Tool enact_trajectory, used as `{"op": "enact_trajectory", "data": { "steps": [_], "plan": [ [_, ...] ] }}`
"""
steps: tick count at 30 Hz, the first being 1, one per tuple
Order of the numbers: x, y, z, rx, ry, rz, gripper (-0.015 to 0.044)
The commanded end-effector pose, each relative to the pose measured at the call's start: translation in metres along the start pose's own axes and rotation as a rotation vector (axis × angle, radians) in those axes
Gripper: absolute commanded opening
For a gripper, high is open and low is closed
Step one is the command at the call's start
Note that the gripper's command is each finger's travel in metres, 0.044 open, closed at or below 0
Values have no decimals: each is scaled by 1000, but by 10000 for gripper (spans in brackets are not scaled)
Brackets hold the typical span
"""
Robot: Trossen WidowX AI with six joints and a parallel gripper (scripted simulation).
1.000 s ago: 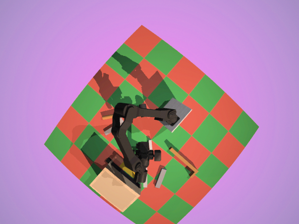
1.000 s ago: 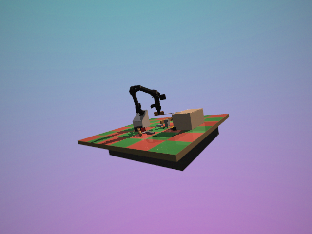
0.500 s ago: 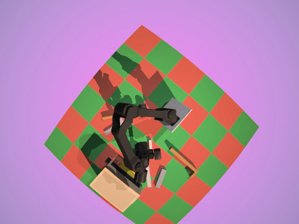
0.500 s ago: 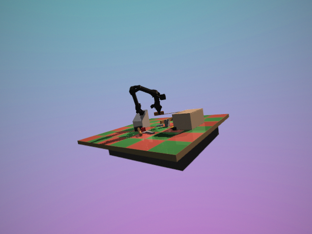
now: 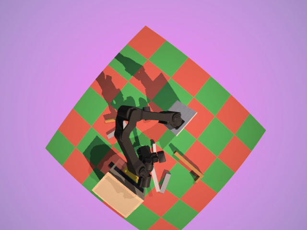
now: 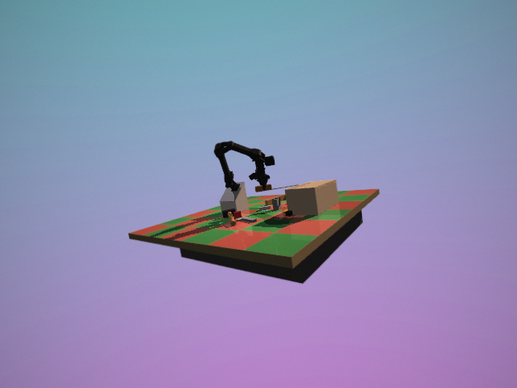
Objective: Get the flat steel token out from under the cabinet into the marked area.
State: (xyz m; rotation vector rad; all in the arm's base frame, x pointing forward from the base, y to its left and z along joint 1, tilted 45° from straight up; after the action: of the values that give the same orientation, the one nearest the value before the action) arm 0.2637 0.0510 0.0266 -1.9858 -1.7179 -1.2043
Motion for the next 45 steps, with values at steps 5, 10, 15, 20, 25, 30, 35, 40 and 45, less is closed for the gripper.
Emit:
{"op": "enact_trajectory", "data": {
  "steps": [5, 10, 15, 20, 25, 30, 35, 40, 45],
  "plan": [
    [2, 0, 1, 70, 7, -6, 0],
    [2, 0, 1, 110, 7, -6, 0],
    [2, 0, 1, 141, 7, -6, 0],
    [2, 0, 1, 107, 7, -6, 0],
    [2, 0, 1, 67, 7, -5, 0],
    [2, 0, 1, 28, 6, -5, 0],
    [2, 0, 1, -12, 6, -5, 0],
    [2, 0, 0, -51, 6, -4, 0],
    [2, 0, 0, -90, 6, -4, 0]
  ]
}}
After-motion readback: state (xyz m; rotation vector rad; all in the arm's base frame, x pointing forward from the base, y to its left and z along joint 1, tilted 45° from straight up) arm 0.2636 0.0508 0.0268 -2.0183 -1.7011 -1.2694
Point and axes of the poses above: the point midway between the two fingers, 35 mm back from their tips, its own x axis back along the fingers, its own y axis across the jaws, z = x × y, the point moved 4 cm from there along x, back along the fingers, and after that the axes turned 9 degrees about x, right-handed, at the moved point
